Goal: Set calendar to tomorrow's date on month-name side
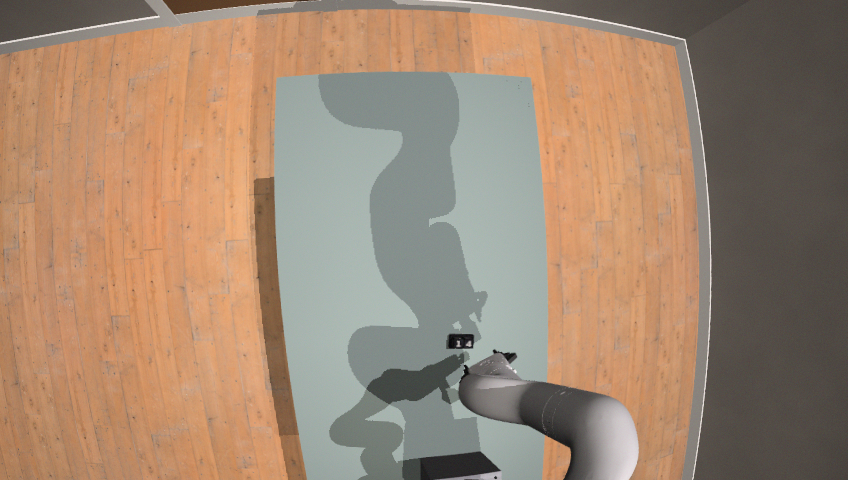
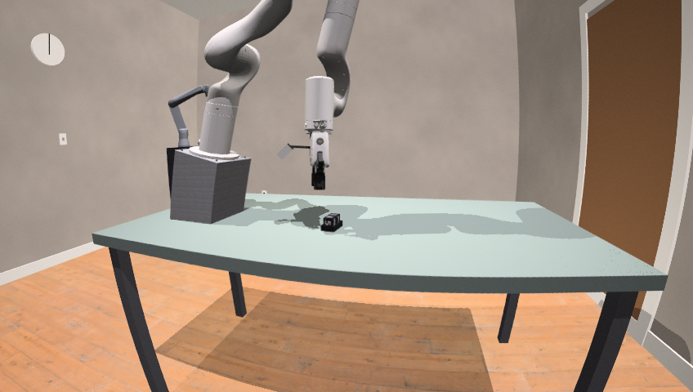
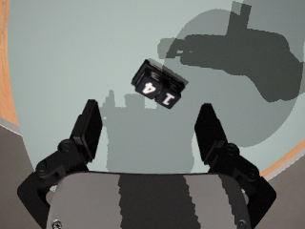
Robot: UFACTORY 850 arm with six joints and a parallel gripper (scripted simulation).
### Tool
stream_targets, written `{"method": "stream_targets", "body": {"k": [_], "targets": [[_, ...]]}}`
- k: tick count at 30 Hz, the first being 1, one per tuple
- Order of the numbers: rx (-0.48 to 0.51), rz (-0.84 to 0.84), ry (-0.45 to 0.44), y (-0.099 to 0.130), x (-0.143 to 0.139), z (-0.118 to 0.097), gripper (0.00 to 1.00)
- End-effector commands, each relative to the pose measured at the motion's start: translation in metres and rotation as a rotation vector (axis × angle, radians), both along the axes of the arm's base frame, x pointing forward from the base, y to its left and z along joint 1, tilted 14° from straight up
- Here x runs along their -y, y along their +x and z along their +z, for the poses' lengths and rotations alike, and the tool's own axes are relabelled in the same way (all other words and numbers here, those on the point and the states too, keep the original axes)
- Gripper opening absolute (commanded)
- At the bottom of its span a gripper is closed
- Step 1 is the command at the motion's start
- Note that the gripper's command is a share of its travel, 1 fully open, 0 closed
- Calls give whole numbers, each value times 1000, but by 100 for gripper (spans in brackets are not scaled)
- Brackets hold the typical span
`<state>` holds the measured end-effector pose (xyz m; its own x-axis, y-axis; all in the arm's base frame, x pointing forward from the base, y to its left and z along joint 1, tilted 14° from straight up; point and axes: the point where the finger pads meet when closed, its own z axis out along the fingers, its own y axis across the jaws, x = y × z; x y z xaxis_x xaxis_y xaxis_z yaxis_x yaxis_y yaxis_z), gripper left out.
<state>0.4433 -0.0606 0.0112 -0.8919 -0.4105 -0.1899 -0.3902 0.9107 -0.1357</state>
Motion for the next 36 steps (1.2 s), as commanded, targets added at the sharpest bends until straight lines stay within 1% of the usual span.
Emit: {"method": "stream_targets", "body": {"k": [1,3,10,12,13,14,16,18,20,22,23,29,30,31,33,35,36], "targets": [[16,-93,60,-2,2,-1,100],[20,-208,88,-5,5,-3,100],[25,-392,132,-10,9,-6,100],[27,-472,151,-13,11,-7,100],[27,-476,152,-13,11,-7,100],[29,-533,166,-14,12,-8,100],[30,-592,180,-16,14,-9,100],[30,-592,180,-16,14,-9,100],[34,-707,207,-19,16,-10,100],[34,-727,212,-20,17,-10,100],[35,-781,225,-21,18,-11,100],[40,-968,270,-27,21,-14,100],[40,-969,270,-27,21,-14,100],[42,-1029,284,-28,23,-15,100],[43,-1089,298,-30,24,-15,100],[43,-1089,298,-30,24,-15,100],[44,-1121,306,-31,24,-16,100]]}}
